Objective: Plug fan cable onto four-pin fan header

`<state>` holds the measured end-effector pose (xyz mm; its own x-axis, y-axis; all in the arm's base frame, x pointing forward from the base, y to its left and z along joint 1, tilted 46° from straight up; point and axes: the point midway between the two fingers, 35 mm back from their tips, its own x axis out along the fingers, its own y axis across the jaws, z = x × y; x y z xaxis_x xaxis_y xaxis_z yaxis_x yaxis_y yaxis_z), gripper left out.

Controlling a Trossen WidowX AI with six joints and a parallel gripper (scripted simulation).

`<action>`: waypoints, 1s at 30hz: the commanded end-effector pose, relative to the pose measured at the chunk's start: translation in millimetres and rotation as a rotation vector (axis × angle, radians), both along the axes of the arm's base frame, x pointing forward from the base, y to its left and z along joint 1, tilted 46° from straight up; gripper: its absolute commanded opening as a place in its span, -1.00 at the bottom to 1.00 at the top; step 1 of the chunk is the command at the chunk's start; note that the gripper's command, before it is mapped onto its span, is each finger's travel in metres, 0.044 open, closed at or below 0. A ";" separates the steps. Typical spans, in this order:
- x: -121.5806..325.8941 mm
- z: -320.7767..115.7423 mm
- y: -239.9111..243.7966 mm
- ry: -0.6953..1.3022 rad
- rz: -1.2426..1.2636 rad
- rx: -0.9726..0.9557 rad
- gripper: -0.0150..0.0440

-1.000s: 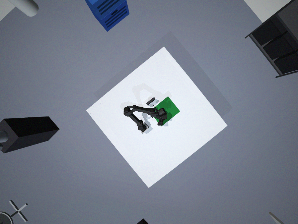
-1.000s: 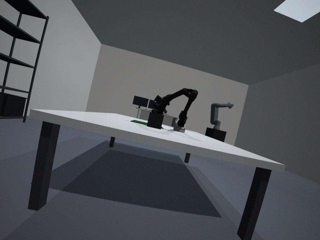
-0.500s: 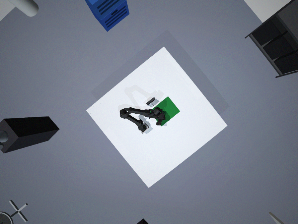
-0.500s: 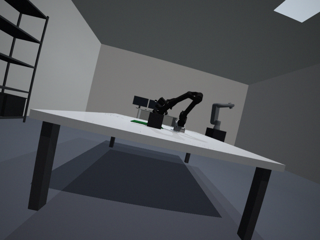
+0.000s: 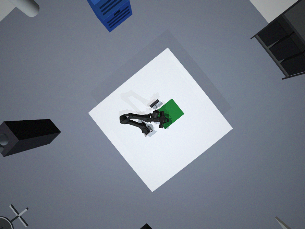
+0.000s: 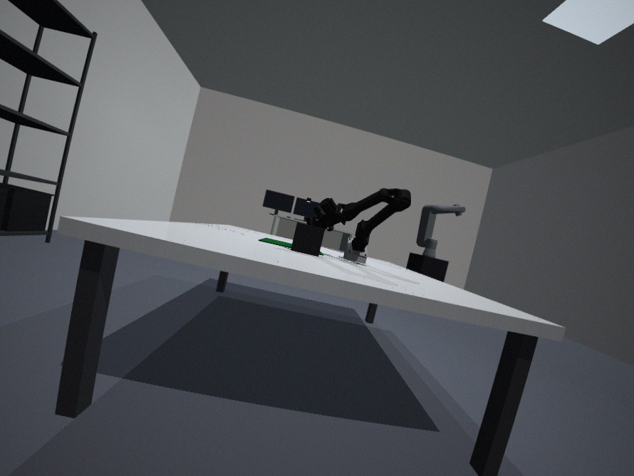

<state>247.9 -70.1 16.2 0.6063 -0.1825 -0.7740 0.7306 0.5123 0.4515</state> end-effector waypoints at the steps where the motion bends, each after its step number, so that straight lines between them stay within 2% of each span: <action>1: -1.7 4.2 0.3 -0.064 -0.039 -0.014 -0.49; 7: -4.6 8.6 1.6 -0.142 -0.079 -0.022 -0.49; 30: -6.1 11.8 -4.6 -0.114 -0.067 -0.016 -0.49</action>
